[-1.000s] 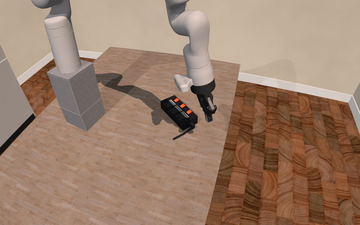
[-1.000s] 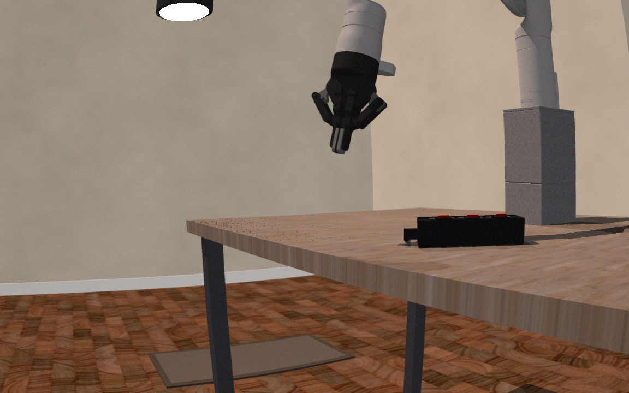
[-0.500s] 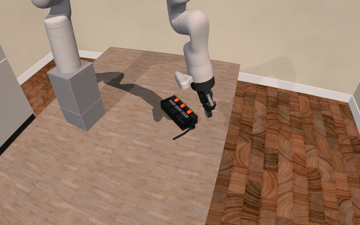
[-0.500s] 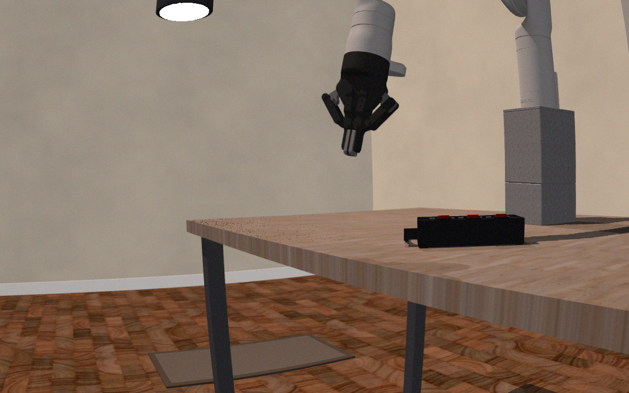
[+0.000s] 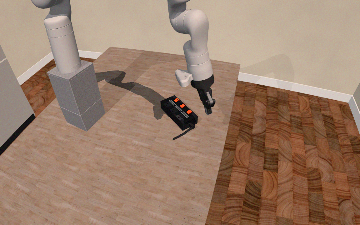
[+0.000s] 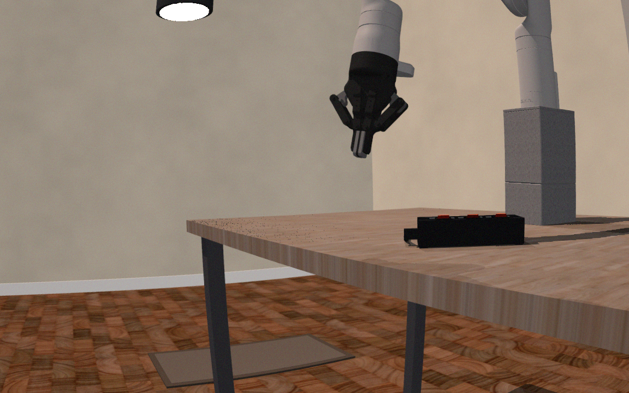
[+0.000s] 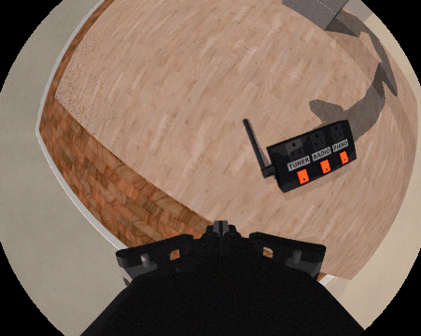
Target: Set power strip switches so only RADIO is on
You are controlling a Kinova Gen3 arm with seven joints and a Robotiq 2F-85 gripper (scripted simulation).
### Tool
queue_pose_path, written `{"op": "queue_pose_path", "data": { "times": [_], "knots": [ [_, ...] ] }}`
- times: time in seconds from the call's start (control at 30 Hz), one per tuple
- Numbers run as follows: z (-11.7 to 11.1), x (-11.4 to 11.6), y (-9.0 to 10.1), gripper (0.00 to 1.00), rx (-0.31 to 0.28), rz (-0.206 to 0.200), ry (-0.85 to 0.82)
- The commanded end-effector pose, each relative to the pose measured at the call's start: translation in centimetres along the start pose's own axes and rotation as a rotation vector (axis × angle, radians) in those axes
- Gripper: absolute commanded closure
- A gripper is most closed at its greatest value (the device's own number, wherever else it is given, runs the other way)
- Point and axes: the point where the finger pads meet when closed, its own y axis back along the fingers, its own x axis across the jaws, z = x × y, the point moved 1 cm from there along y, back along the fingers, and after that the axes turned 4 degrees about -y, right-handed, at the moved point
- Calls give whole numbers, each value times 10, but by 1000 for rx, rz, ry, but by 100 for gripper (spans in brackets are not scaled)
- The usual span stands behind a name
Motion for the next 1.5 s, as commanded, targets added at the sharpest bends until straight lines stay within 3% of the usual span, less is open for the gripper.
{"op": "queue_pose_path", "data": {
  "times": [0.0,0.07,0.1,0.47,0.5,0.8,0.83,1.47],
  "knots": [
    [0,5,0,100,-4,6,-9],
    [0,5,0,100,-4,6,-9],
    [2,19,-3,100,-6,19,-19],
    [3,19,-2,100,-7,18,-19],
    [4,32,-4,100,-8,31,-29],
    [5,32,-3,100,-10,30,-29],
    [5,45,-5,100,-10,42,-38],
    [7,56,-5,100,-14,52,-47]
  ]
}}
